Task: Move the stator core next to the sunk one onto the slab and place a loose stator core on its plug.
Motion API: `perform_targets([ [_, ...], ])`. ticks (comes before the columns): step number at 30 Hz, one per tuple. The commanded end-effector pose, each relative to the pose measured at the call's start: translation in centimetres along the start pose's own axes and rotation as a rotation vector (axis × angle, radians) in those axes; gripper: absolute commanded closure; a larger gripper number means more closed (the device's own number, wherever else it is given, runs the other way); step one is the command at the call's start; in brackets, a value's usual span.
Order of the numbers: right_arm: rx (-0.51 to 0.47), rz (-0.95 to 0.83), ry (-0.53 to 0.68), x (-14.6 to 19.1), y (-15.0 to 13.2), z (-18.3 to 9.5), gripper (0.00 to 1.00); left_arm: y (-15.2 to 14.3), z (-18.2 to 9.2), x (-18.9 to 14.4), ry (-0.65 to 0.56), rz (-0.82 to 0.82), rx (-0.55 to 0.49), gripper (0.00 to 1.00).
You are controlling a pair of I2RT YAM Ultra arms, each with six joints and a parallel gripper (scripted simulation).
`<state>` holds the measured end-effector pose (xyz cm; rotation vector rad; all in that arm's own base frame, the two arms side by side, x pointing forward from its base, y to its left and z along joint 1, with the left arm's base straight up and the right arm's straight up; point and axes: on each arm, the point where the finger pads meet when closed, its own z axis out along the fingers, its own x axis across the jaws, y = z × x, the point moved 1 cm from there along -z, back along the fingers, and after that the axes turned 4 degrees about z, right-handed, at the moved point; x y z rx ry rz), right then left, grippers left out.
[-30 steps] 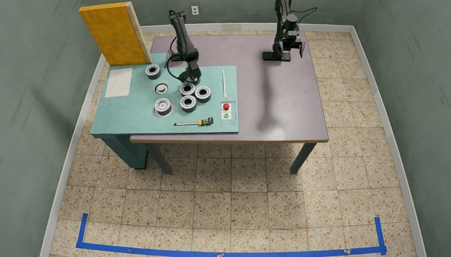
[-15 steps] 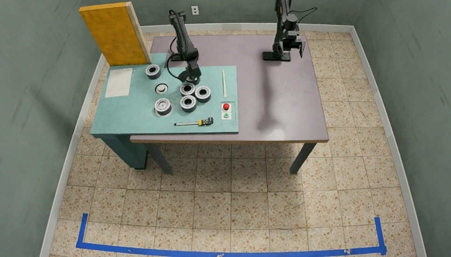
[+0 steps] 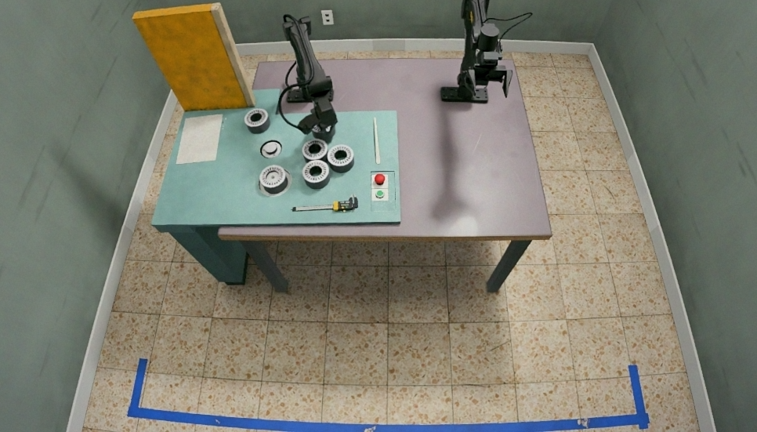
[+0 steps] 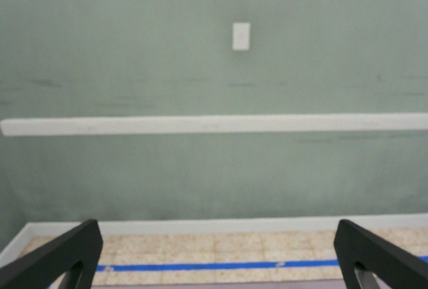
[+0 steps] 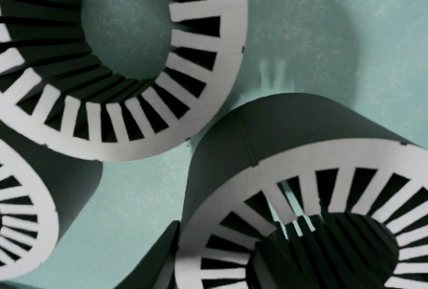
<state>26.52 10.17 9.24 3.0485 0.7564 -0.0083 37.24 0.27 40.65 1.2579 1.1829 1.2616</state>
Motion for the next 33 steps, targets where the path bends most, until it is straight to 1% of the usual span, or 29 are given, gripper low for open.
perform_targets([
  [1, -0.016, -0.001, 0.036, -0.4, 0.3, -4.1, 1.00, 2.5, -0.5, 0.3, 0.012, 0.007, -0.084, 0.00],
  [6, -0.017, 0.001, 0.053, -0.1, 0.4, -4.7, 1.00, 2.5, -0.5, 0.3, 0.012, 0.007, -0.084, 0.00],
  [19, -0.007, -0.006, 0.048, -0.5, 0.0, -6.5, 1.00, 2.5, -0.5, 0.3, 0.012, 0.007, -0.084, 0.00],
  [25, -0.011, -0.005, 0.058, -0.3, 0.1, -6.3, 1.00, 2.5, -0.5, 0.3, 0.012, 0.007, -0.084, 0.00],
  [26, -0.004, 0.015, 0.055, -0.4, 0.7, -6.2, 1.00, 2.5, -0.5, 0.3, 0.012, 0.007, -0.084, 0.00],
  [27, -0.006, 0.024, 0.073, -0.3, 1.0, -6.7, 1.00, 2.5, -0.5, 0.3, 0.012, 0.007, -0.084, 0.00],
  [29, -0.030, 0.042, 0.070, -0.5, 2.0, -6.7, 1.00, 2.5, -0.5, 0.3, 0.012, 0.007, -0.084, 0.00],
  [33, -0.033, 0.076, 0.069, -0.7, 3.2, -6.7, 1.00, 2.5, -0.5, 0.3, 0.012, 0.007, -0.084, 0.00],
])
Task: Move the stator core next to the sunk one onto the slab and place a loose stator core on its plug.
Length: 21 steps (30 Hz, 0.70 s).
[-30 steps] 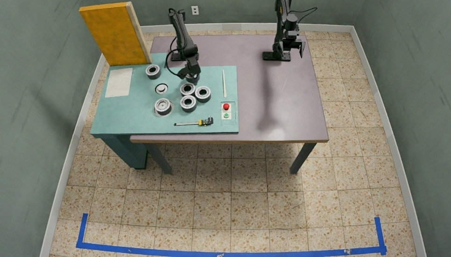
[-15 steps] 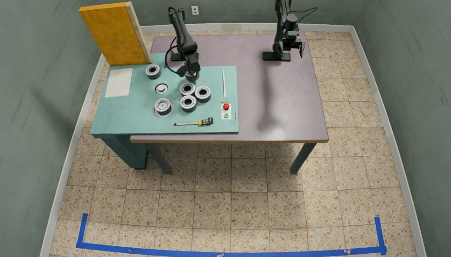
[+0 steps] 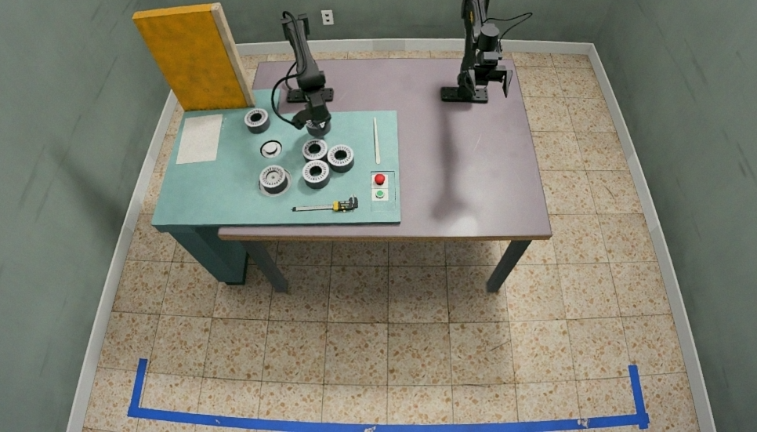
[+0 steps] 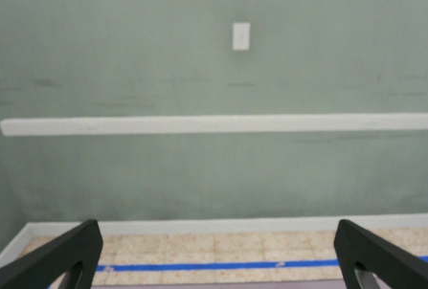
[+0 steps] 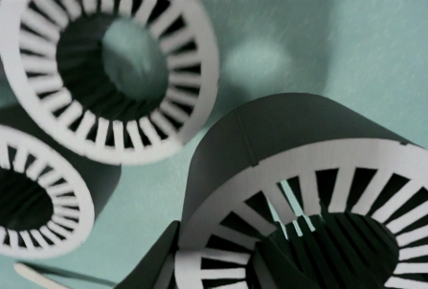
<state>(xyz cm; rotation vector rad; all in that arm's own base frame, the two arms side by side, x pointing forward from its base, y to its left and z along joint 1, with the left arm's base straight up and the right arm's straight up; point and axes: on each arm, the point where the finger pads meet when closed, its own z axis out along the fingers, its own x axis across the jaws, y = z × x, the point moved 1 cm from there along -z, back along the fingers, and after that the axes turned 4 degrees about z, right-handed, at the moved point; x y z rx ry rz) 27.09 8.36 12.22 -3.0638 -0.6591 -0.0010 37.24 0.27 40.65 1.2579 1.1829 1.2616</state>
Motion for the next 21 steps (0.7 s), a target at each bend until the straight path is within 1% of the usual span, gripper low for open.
perform_targets([
  [1, -0.039, 0.020, 0.063, -0.3, 1.5, -3.7, 1.00, 2.5, -0.5, 0.3, 0.012, 0.007, -0.084, 0.00],
  [6, -0.039, 0.056, 0.063, -0.5, 2.7, -3.7, 1.00, 2.5, -0.5, 0.3, 0.012, 0.007, -0.084, 0.00],
  [9, -0.039, 0.058, 0.062, -0.5, 2.7, -3.7, 1.00, 2.5, -0.5, 0.3, 0.012, 0.007, -0.084, 0.00],
  [10, -0.026, 0.070, 0.046, -0.7, 2.9, -3.2, 1.00, 2.5, -0.5, 0.3, 0.012, 0.007, -0.084, 0.00],
  [11, -0.034, 0.079, 0.064, -0.6, 3.3, -3.7, 1.00, 2.5, -0.5, 0.3, 0.012, 0.007, -0.084, 0.00],
  [21, -0.038, 0.160, 0.050, -1.0, 6.0, -3.3, 1.00, 2.5, -0.5, 0.3, 0.012, 0.007, -0.084, 0.00],
])
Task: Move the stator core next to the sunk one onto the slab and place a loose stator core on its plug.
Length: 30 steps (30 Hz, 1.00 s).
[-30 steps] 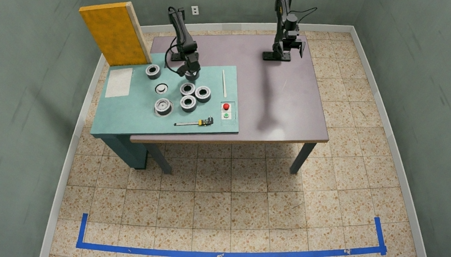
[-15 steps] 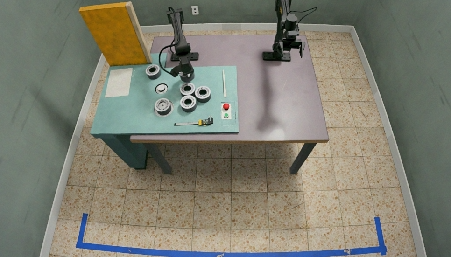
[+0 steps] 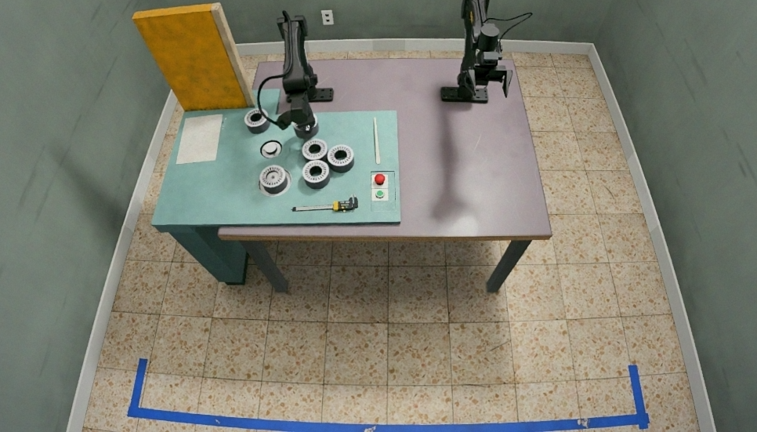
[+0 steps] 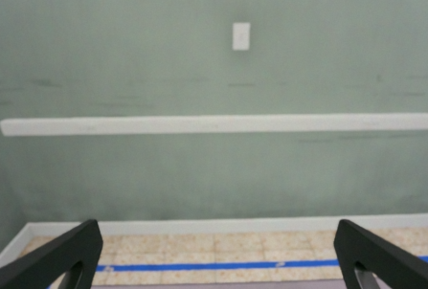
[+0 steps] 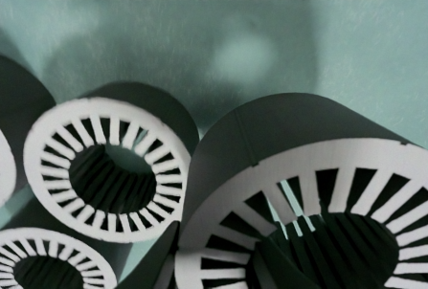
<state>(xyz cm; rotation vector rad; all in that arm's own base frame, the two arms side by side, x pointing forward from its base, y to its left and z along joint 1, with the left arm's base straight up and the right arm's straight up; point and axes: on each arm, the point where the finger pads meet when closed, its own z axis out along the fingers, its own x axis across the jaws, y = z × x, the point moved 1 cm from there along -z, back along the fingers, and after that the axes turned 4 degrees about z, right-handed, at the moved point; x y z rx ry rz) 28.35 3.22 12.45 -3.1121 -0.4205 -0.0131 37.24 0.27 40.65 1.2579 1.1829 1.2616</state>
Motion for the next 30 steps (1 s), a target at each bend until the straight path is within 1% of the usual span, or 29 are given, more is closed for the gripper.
perform_targets([
  [1, -0.017, 0.013, -0.005, 0.2, 1.1, -1.7, 1.00, 2.5, -0.5, 0.3, 0.012, 0.007, -0.084, 0.00],
  [3, -0.024, 0.019, 0.030, 0.1, 1.2, -2.6, 1.00, 2.5, -0.5, 0.3, 0.012, 0.007, -0.084, 0.00],
  [5, -0.024, 0.019, 0.030, 0.1, 1.2, -2.6, 1.00, 2.5, -0.5, 0.3, 0.012, 0.007, -0.084, 0.00],
  [6, 0.003, 0.035, 0.036, 0.3, 1.3, -2.5, 1.00, 2.5, -0.5, 0.3, 0.012, 0.007, -0.084, 0.00],
  [7, 0.005, 0.044, 0.040, 0.6, 1.6, -2.6, 1.00, 2.5, -0.5, 0.3, 0.012, 0.007, -0.084, 0.00],
  [8, -0.006, 0.054, -0.006, 0.4, 2.2, -1.4, 1.00, 2.5, -0.5, 0.3, 0.012, 0.007, -0.084, 0.00],
  [11, -0.031, 0.081, 0.041, 0.4, 3.4, -2.7, 1.00, 2.5, -0.5, 0.3, 0.012, 0.007, -0.084, 0.00],
  [13, -0.031, 0.099, 0.038, 0.3, 3.9, -2.6, 1.00, 2.5, -0.5, 0.3, 0.012, 0.007, -0.084, 0.00],
  [14, -0.020, 0.106, -0.011, 0.4, 4.2, -1.2, 1.00, 2.5, -0.5, 0.3, 0.012, 0.007, -0.084, 0.00],
  [15, -0.027, 0.113, 0.016, 0.4, 4.5, -1.9, 1.00, 2.5, -0.5, 0.3, 0.012, 0.007, -0.084, 0.00],
  [18, -0.034, 0.136, 0.039, 0.4, 5.2, -2.6, 1.00, 2.5, -0.5, 0.3, 0.012, 0.007, -0.084, 0.00],
  [22, -0.035, 0.141, 0.047, 0.3, 5.3, -2.8, 1.00, 2.5, -0.5, 0.3, 0.012, 0.007, -0.084, 0.00],
  [23, -0.018, 0.158, 0.003, 0.5, 5.8, -1.5, 1.00, 2.5, -0.5, 0.3, 0.012, 0.007, -0.084, 0.00],
  [29, -0.035, 0.212, 0.047, 0.3, 7.6, -2.8, 1.00, 2.5, -0.5, 0.3, 0.012, 0.007, -0.084, 0.00],
  [30, -0.023, 0.220, 0.009, 0.4, 7.9, -1.6, 1.00, 2.5, -0.5, 0.3, 0.012, 0.007, -0.084, 0.00],
])
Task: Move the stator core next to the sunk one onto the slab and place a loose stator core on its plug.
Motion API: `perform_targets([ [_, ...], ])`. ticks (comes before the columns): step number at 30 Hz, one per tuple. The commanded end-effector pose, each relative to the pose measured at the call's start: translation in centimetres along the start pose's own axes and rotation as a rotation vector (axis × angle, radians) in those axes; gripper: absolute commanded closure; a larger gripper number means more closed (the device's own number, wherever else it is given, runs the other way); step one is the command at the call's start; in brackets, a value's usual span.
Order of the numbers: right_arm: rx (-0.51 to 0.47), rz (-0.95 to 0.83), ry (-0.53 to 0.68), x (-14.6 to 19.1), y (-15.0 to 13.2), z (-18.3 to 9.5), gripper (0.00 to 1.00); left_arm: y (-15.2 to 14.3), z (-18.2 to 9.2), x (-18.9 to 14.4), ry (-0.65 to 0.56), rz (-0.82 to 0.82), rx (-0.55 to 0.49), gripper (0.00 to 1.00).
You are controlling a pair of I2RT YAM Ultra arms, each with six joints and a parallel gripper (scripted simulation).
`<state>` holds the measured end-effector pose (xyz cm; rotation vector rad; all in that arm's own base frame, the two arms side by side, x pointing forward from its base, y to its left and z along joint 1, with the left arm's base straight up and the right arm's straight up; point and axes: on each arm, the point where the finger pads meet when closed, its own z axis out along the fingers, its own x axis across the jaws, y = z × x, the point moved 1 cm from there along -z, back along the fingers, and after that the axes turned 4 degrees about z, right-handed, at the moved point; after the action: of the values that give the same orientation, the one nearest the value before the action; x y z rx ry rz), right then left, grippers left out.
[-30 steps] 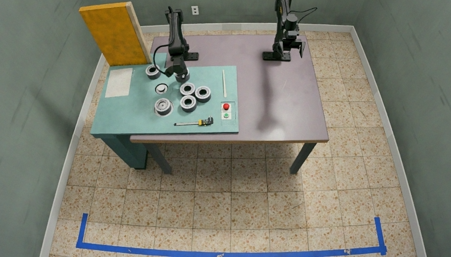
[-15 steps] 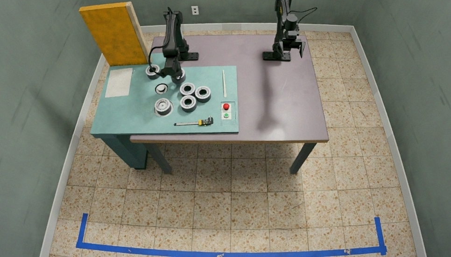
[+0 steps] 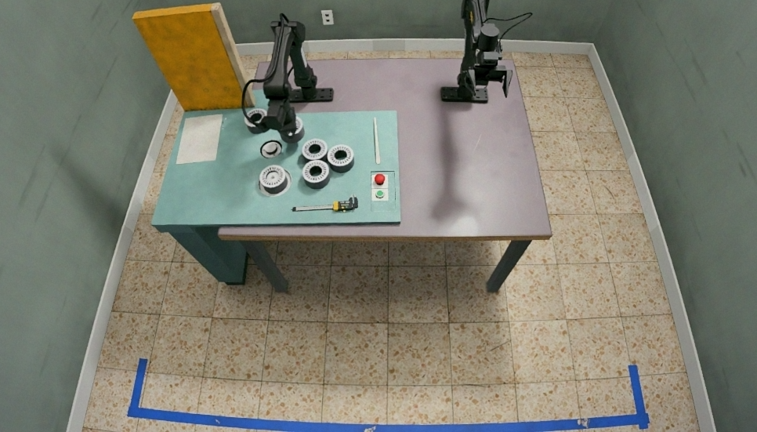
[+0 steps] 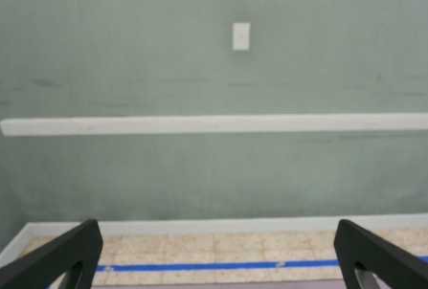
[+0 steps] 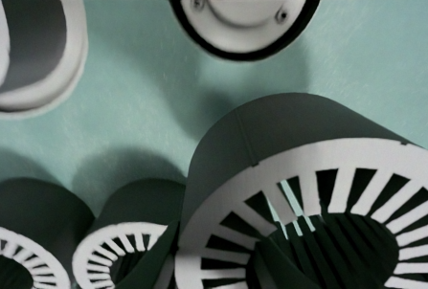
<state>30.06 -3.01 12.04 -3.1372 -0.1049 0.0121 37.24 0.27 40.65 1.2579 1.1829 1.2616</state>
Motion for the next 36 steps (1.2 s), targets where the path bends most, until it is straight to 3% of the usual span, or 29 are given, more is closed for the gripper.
perform_targets([
  [1, -0.025, 0.026, 0.037, 0.7, 1.6, -2.3, 1.00, 2.5, -0.5, 0.3, 0.012, 0.007, -0.084, 0.00],
  [9, -0.026, 0.064, 0.065, 0.9, 2.5, -3.1, 1.00, 2.5, -0.5, 0.3, 0.012, 0.007, -0.084, 0.00],
  [11, 0.007, 0.101, 0.036, 1.2, 2.9, -2.1, 1.00, 2.5, -0.5, 0.3, 0.012, 0.007, -0.084, 0.00],
  [15, -0.032, 0.139, 0.057, 1.0, 4.7, -3.1, 1.00, 2.5, -0.5, 0.3, 0.012, 0.007, -0.084, 0.00],
  [18, -0.026, 0.163, 0.021, 1.3, 5.6, -1.9, 1.00, 2.5, -0.5, 0.3, 0.012, 0.007, -0.084, 0.00],
  [24, -0.036, 0.193, 0.061, 1.5, 6.5, -3.2, 1.00, 2.5, -0.5, 0.3, 0.012, 0.007, -0.084, 0.00],
  [27, -0.011, 0.215, 0.028, 1.6, 6.9, -2.1, 1.00, 2.5, -0.5, 0.3, 0.012, 0.007, -0.084, 0.00],
  [36, -0.029, 0.294, 0.036, 1.8, 9.6, -2.6, 1.00, 2.5, -0.5, 0.3, 0.012, 0.007, -0.084, 0.00],
])
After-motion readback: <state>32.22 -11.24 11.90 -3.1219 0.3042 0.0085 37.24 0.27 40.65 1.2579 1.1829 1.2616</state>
